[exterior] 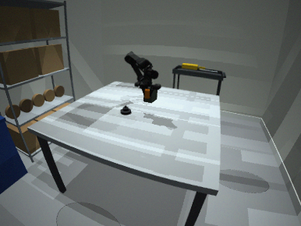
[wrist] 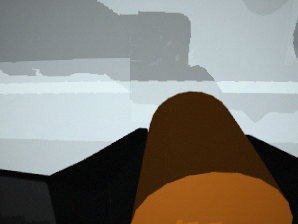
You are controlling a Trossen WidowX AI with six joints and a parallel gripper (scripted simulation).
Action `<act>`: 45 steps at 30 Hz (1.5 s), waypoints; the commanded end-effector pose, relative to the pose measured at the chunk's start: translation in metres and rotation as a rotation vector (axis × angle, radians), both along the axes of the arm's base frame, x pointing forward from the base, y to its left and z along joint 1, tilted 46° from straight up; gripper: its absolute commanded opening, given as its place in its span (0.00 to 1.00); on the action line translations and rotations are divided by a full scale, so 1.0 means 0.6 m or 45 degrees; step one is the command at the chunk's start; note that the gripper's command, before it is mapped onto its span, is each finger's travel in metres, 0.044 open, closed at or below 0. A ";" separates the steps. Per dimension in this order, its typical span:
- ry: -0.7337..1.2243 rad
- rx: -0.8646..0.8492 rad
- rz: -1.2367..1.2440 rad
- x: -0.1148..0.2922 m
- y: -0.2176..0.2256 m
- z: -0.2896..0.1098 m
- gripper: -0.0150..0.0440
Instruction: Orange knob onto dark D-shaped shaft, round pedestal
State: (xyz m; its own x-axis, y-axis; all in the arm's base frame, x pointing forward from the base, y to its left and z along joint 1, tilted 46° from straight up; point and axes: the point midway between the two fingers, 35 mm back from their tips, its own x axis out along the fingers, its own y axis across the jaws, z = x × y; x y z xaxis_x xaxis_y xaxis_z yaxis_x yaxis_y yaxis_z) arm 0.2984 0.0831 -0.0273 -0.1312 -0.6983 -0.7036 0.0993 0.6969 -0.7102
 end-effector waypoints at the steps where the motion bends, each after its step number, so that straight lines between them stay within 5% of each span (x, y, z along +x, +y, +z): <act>1: -0.003 0.008 0.001 0.008 -0.012 0.011 0.25; 45: -0.009 0.005 0.002 0.047 -0.214 0.109 0.25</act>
